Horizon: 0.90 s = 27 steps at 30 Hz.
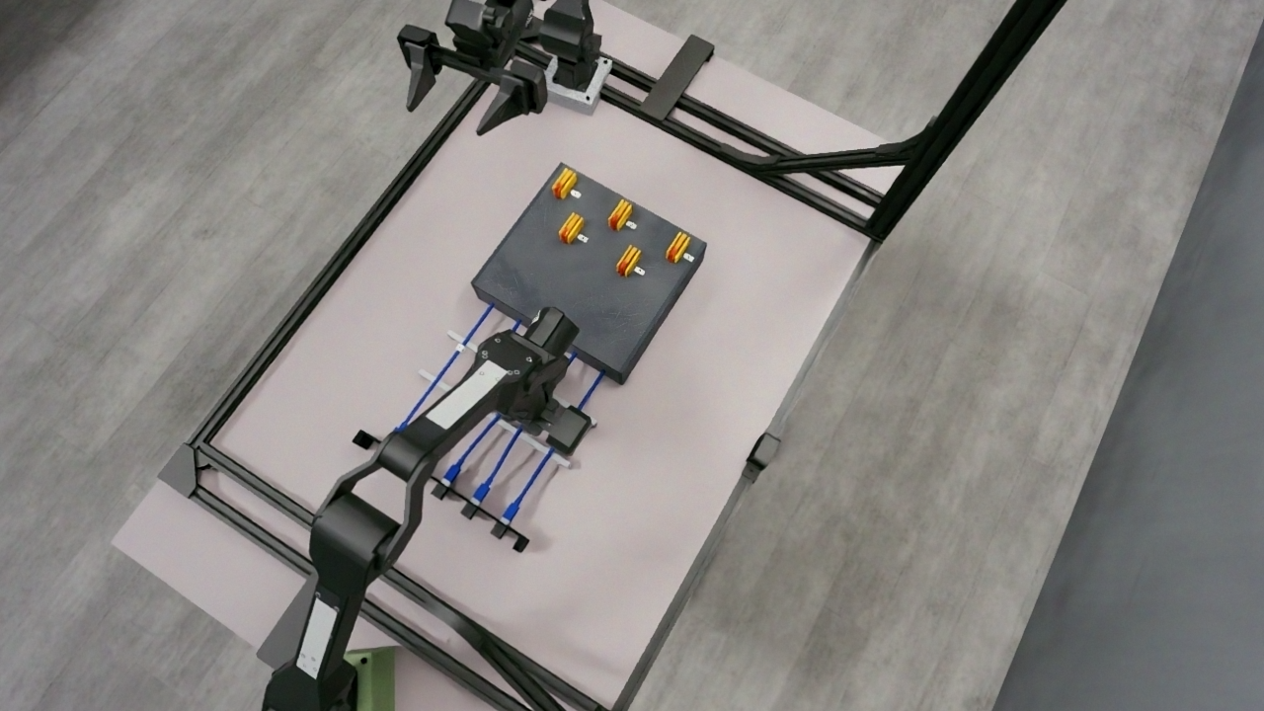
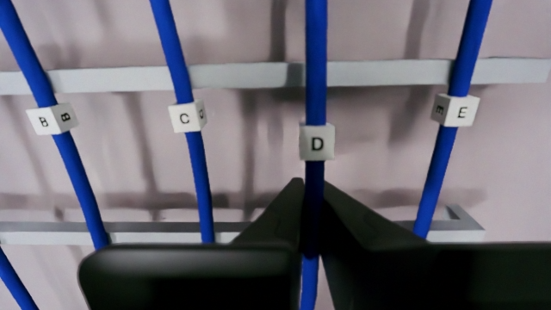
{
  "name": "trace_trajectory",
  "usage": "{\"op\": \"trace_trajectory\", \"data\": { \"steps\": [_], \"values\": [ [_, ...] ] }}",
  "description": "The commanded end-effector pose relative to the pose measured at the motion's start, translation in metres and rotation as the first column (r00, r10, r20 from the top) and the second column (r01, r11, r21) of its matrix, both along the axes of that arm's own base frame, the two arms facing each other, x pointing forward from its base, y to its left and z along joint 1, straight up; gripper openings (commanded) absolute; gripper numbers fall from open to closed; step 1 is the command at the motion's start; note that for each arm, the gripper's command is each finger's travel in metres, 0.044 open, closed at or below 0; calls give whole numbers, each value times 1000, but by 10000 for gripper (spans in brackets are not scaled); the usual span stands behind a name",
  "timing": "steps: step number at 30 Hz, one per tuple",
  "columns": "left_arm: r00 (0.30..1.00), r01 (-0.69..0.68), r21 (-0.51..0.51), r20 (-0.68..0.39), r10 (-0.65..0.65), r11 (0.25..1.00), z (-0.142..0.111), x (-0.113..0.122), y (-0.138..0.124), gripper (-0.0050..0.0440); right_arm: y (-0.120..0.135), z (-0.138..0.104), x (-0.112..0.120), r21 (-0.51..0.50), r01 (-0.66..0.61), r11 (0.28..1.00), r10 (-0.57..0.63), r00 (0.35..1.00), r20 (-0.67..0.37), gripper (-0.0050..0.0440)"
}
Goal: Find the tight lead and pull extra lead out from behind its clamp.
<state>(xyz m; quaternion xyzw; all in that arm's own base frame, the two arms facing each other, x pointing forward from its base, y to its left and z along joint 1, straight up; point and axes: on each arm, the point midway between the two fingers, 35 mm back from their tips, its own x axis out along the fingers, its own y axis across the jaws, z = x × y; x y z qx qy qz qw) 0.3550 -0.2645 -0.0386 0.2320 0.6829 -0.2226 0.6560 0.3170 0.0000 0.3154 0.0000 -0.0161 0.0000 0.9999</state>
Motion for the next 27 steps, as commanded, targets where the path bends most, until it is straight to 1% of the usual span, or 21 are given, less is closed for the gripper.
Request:
{"op": "trace_trajectory", "data": {
  "steps": [1,8,9,25,26,27],
  "values": [
    [999,0,-27,37,0,1000,21,6,-5,-50,0,7,-1,0,0,1000,0,1000,17,440],
    [999,0,-27,37,0,1000,21,6,-5,-50,0,7,-1,0,0,1000,0,1000,17,440],
    [1000,0,-17,23,0,1000,31,4,-3,-50,0,7,-1,0,0,1000,0,1000,17,440],
    [1000,0,-17,23,0,1000,31,4,-3,-50,0,7,-1,0,0,1000,0,1000,17,440],
    [1000,0,-4,5,0,1000,-13,1,-1,-50,0,7,-1,0,0,1000,0,1000,17,440],
    [1000,0,-4,5,0,1000,-13,1,-1,-50,0,7,-1,0,0,1000,0,1000,17,440]
  ]
}}
